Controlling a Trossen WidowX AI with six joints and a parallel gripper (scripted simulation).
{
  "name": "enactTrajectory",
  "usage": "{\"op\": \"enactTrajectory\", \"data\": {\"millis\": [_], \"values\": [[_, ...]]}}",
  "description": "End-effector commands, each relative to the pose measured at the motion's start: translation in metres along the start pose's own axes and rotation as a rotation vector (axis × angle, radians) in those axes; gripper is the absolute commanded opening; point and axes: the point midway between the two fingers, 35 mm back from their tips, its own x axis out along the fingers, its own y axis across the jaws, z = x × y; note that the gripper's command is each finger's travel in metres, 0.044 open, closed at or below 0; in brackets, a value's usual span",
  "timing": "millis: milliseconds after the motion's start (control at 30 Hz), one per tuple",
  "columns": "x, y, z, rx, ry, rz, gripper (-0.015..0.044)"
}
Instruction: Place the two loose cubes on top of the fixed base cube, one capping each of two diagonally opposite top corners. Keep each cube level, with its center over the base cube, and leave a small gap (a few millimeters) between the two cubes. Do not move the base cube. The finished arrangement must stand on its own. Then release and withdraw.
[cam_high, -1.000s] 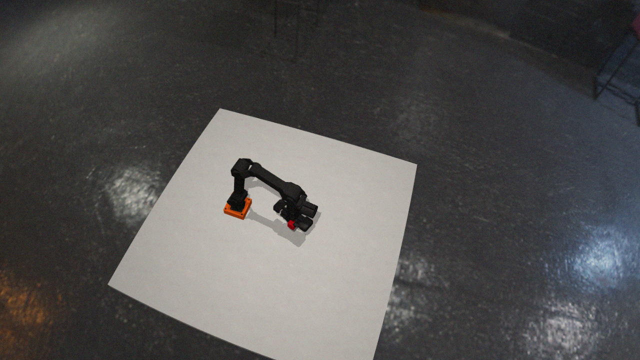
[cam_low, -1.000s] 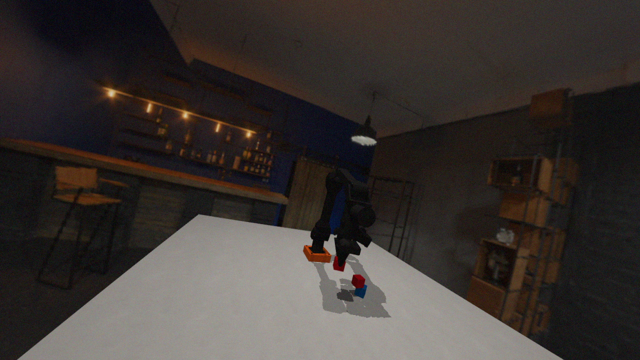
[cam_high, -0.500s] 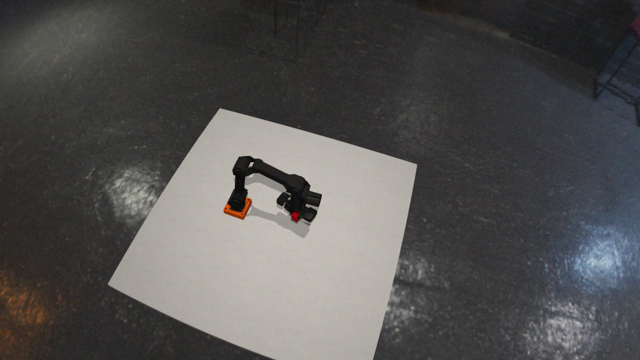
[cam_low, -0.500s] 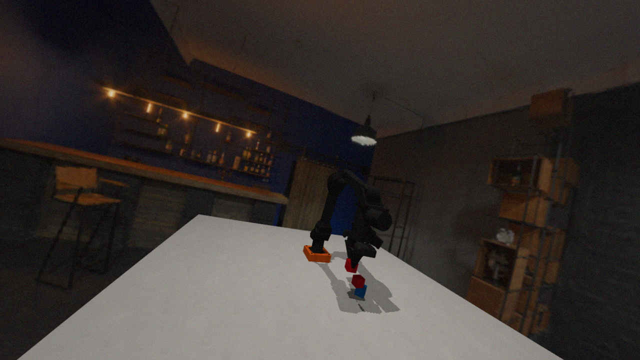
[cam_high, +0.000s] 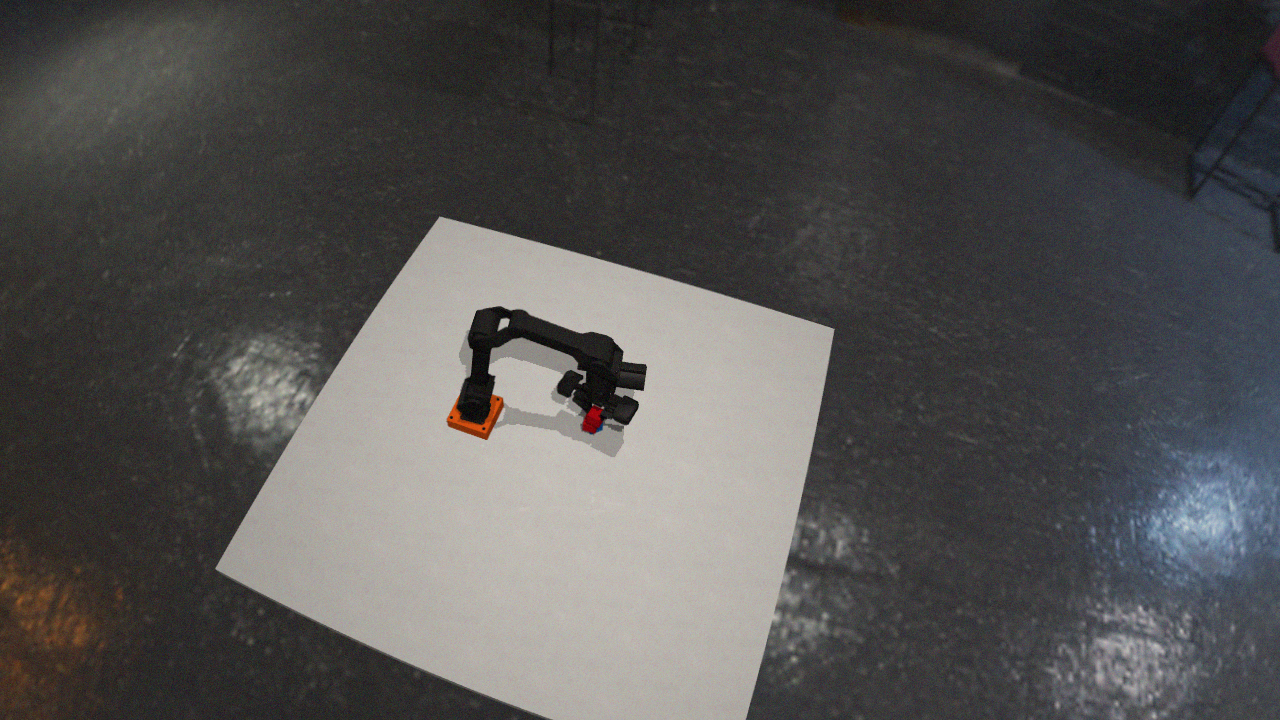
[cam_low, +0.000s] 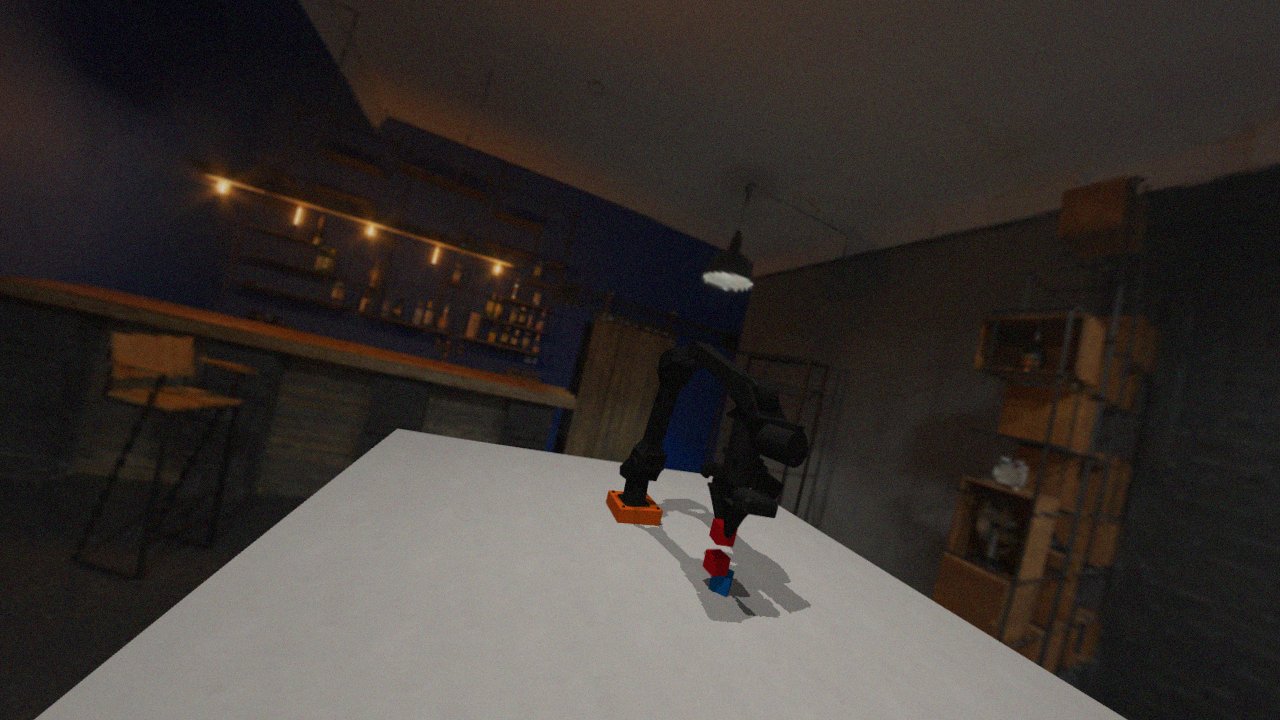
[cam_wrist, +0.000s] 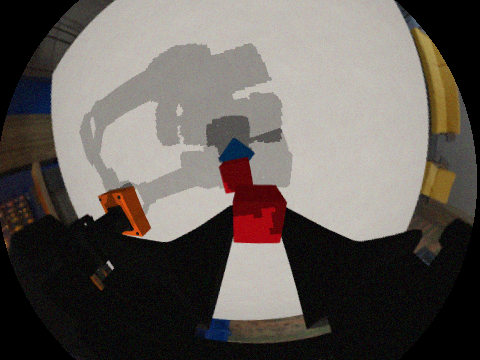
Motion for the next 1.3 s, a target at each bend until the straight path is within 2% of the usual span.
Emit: {"op": "enactTrajectory", "data": {"millis": [0, 467, 900, 1267], "values": [[0.0, 0.005, 0.012, -0.019, -0.006, -0.001, 0.0105], [0.003, 0.025, 0.051, -0.096, -0.01, 0.002, 0.0105], [0.033, 0.027, 0.051, -0.096, -0.01, 0.002, 0.0105], [0.034, 0.027, 0.051, -0.096, -0.01, 0.002, 0.0105]]}}
